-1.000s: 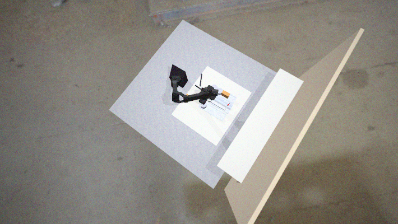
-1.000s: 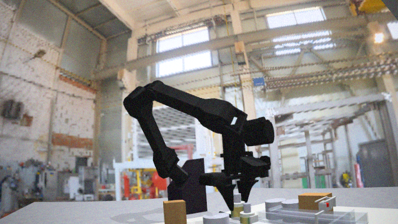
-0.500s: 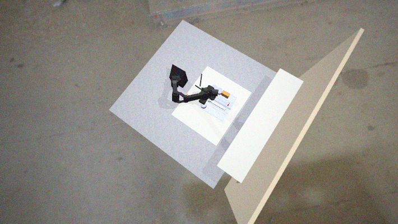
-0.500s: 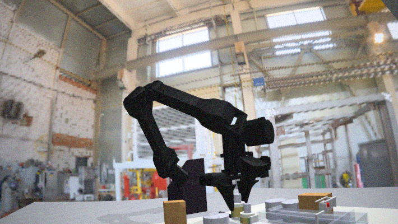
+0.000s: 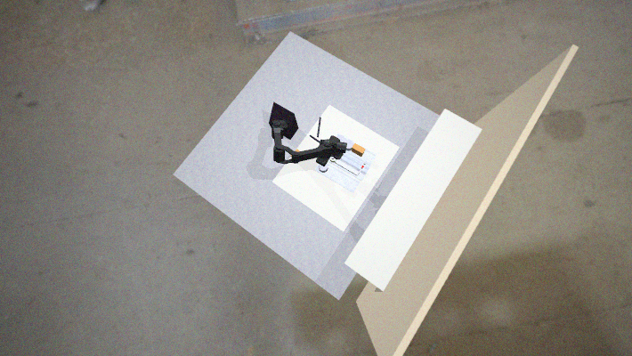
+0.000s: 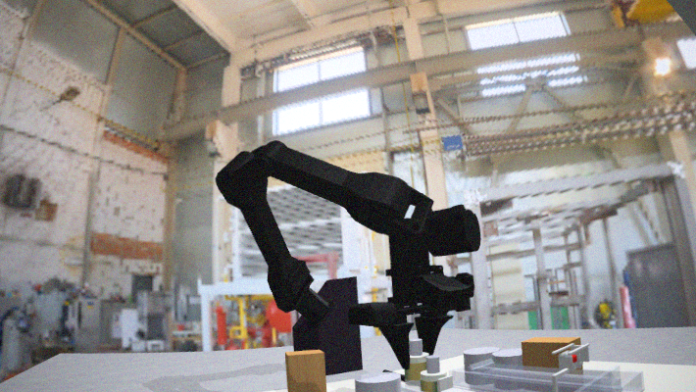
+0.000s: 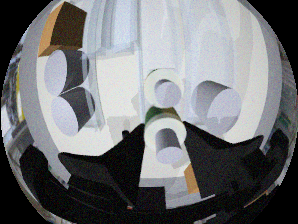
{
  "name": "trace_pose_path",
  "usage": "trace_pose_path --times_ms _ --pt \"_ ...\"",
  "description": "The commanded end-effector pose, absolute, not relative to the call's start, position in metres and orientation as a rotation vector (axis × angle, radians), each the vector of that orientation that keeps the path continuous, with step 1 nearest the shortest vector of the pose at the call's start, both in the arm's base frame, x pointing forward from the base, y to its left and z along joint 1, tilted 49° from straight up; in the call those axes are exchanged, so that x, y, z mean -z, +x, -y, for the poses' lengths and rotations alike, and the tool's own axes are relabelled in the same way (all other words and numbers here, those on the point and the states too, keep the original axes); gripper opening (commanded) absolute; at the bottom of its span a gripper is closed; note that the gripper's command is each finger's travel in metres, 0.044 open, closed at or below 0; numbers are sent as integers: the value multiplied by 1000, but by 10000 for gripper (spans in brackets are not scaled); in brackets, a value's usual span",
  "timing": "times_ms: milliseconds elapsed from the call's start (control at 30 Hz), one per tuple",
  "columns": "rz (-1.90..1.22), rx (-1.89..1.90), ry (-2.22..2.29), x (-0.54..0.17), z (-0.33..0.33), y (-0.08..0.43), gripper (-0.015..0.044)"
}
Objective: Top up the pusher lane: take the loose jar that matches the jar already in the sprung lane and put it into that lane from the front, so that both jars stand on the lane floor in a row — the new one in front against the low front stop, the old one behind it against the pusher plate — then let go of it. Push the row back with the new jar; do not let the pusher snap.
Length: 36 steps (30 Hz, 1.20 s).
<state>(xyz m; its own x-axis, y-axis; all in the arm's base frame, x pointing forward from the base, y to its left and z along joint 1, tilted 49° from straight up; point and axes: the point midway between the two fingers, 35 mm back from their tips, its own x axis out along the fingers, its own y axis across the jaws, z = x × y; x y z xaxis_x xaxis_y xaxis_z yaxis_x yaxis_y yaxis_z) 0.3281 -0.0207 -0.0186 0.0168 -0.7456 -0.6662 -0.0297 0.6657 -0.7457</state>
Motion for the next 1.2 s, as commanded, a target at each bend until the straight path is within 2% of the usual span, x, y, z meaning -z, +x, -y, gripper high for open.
trace_pose_path --times_ms 0,1167 --pt "-1441 637 -685 16 21 335 0" --pt "-1441 637 -685 24 30 335 0"
